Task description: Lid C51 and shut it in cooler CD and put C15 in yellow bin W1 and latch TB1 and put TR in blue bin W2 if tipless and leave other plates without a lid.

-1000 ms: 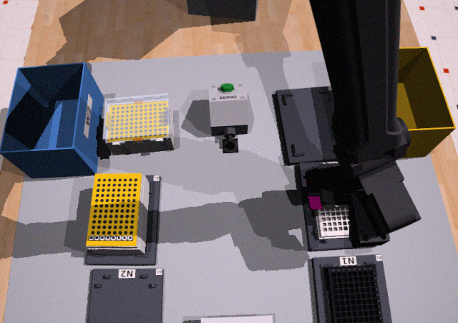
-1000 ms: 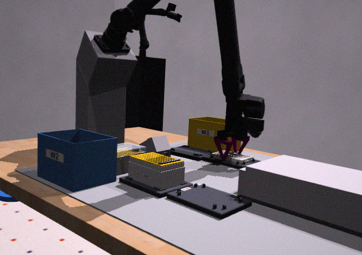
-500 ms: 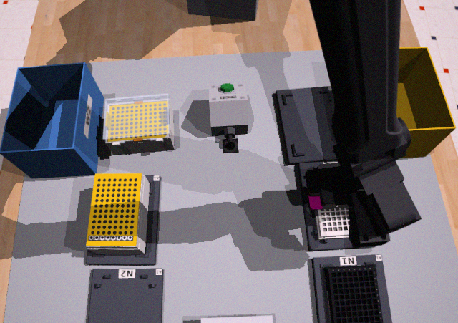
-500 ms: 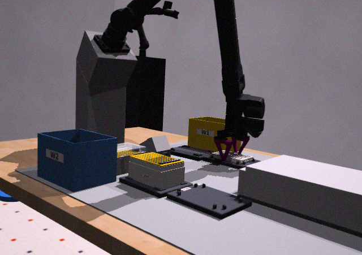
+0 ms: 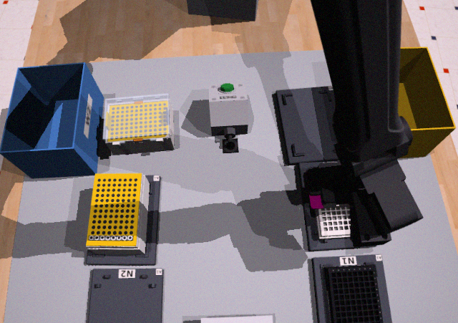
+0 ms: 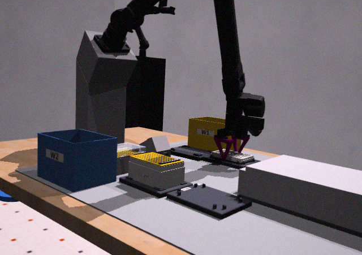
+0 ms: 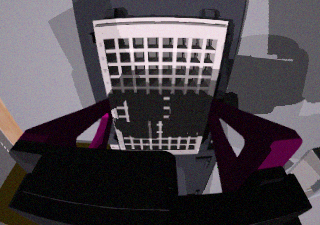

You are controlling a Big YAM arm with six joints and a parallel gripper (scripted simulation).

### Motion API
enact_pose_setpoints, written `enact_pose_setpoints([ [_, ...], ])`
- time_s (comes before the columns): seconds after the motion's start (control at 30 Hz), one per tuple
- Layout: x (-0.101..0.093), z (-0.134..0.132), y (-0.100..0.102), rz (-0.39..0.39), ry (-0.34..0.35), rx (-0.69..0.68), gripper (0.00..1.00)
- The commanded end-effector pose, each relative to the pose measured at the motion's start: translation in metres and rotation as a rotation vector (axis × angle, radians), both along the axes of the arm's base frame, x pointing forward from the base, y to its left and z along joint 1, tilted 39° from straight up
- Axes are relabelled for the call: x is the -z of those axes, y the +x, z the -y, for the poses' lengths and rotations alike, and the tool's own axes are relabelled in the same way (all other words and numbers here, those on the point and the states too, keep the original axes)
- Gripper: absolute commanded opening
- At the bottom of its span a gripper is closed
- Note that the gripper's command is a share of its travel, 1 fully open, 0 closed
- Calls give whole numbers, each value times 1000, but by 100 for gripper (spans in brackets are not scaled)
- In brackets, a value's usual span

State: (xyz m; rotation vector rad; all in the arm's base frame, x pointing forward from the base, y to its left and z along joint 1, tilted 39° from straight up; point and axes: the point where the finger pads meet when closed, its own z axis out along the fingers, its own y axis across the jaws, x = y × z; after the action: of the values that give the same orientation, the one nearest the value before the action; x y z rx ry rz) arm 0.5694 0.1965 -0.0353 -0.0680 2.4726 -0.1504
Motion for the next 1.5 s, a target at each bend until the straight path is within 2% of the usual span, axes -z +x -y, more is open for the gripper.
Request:
enact_pose_setpoints([
  [0.0, -26, -12, 3, 45, 23, -8, 0],
  [1.2, -26, -12, 3, 45, 23, -8, 0],
  [1.47, -31, -14, -9, 30, 18, -10, 0],
])
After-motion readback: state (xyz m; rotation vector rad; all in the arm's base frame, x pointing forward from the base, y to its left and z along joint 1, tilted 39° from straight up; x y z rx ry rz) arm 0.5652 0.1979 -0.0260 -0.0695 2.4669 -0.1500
